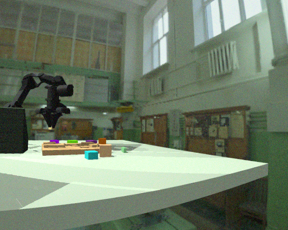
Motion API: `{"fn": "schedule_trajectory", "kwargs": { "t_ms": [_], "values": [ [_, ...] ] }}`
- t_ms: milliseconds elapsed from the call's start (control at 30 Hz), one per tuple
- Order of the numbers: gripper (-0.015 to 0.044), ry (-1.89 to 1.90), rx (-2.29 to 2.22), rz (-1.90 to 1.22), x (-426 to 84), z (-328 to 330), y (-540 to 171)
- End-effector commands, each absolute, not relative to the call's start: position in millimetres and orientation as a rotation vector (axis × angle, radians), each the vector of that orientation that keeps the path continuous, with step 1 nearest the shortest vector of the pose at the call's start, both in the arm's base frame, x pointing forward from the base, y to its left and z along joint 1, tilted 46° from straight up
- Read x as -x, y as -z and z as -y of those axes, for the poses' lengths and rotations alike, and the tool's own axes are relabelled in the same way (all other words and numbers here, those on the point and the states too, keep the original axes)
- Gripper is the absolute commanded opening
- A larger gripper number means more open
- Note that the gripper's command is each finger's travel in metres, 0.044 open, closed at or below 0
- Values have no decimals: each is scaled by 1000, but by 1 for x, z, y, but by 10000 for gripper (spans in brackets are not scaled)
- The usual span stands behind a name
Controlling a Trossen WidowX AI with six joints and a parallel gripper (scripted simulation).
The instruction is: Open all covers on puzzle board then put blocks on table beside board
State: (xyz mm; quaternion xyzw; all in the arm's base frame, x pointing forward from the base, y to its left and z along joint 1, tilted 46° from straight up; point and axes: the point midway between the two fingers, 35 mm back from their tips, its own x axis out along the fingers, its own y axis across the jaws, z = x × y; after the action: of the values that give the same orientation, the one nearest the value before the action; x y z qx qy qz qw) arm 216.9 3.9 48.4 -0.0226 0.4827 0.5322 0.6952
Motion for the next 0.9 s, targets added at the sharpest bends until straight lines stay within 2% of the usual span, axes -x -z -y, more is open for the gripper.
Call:
{"fn": "schedule_trajectory", "kwargs": {
  "t_ms": [0,867],
  "values": [
    [80,-1186,61,-1085,-220,-7,-56],
    [80,-1163,82,-1098,-246,-62,-113]
  ]
}}
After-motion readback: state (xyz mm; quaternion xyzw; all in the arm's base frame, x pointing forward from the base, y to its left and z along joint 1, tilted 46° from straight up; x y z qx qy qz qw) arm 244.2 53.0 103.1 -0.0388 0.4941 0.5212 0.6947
